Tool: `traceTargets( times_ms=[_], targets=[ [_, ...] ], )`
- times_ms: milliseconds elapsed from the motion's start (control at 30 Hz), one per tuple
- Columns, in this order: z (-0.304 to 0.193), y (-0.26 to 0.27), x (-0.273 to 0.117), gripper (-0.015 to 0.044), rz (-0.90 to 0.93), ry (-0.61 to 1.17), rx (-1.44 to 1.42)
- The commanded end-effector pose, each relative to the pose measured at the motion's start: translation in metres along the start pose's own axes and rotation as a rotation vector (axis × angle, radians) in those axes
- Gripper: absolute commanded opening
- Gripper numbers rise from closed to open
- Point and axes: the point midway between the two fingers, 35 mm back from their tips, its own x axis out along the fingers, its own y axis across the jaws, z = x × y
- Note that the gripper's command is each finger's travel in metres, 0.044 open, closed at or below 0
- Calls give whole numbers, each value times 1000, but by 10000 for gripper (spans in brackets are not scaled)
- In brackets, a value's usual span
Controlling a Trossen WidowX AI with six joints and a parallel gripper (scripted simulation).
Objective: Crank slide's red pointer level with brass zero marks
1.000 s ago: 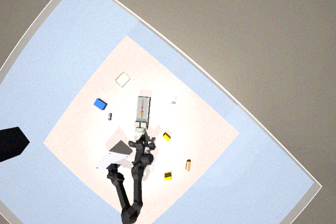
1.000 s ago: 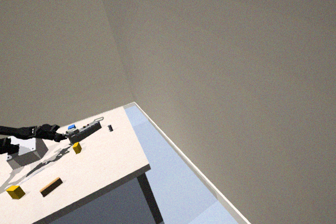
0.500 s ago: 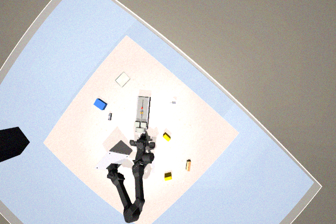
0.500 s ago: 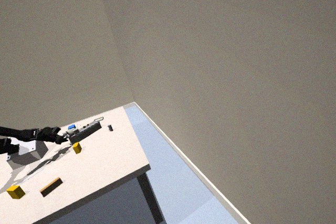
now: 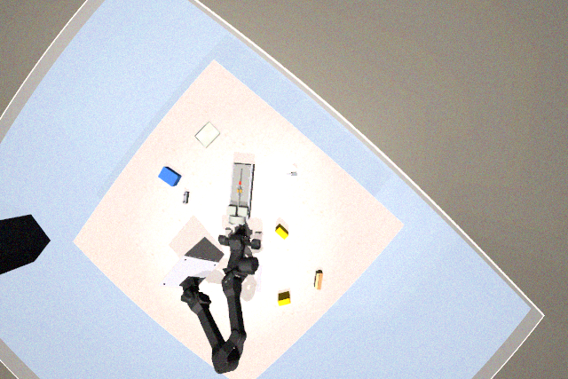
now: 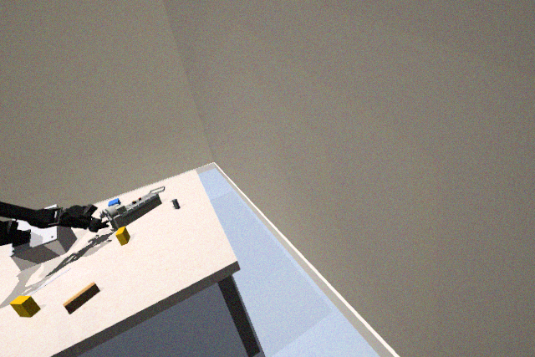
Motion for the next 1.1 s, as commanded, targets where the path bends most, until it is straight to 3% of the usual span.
traceTargets(
  times_ms=[0,1067],
  targets=[
    [-5,7,5,0,12,11,-1],
    [-8,18,8,0,12,11,-1]
  ],
)
